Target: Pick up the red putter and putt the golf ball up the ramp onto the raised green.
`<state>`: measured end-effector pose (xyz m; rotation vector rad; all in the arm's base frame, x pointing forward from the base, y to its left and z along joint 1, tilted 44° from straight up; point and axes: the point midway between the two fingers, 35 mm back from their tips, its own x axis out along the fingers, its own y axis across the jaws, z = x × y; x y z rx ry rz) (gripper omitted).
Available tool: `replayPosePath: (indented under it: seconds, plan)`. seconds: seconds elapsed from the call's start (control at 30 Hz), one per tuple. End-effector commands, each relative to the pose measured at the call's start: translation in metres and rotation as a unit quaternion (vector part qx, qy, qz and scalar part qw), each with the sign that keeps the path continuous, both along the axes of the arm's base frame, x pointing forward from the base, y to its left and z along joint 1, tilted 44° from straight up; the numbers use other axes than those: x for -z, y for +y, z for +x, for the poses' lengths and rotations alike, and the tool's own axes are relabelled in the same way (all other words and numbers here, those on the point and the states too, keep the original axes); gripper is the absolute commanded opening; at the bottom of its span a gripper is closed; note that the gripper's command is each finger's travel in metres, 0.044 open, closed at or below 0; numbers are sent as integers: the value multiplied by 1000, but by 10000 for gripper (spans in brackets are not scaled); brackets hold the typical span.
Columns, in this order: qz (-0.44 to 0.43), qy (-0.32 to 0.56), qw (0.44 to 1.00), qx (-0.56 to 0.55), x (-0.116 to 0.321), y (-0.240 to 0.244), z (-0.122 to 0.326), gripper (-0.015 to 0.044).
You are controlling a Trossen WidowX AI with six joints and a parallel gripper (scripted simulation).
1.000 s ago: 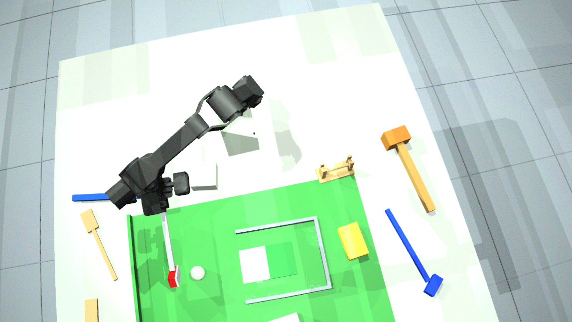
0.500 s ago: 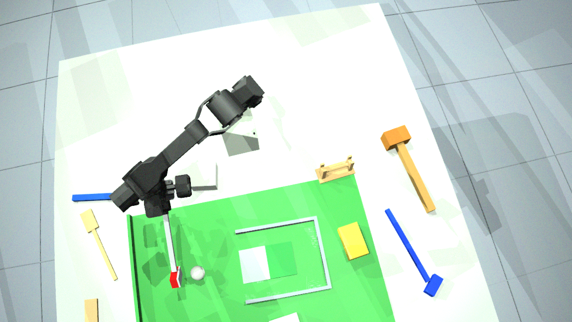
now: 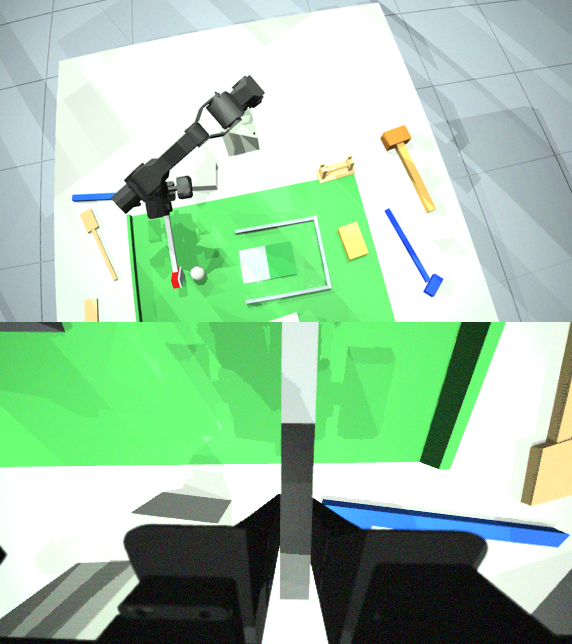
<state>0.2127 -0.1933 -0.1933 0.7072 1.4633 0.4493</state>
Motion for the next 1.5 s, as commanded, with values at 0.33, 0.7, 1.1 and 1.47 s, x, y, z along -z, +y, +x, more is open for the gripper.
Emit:
replayPosePath:
  seconds: [0.33, 0.7, 1.1, 1.47]
  plan:
    - [1, -1, 1000, 5, 18, -17, -3, 0]
    - [5, -1, 1000, 6, 15, -12, -2, 0]
    - [7, -1, 1000, 5, -72, 82, 16, 0]
    - [6, -1, 1000, 6, -111, 44, 11, 0]
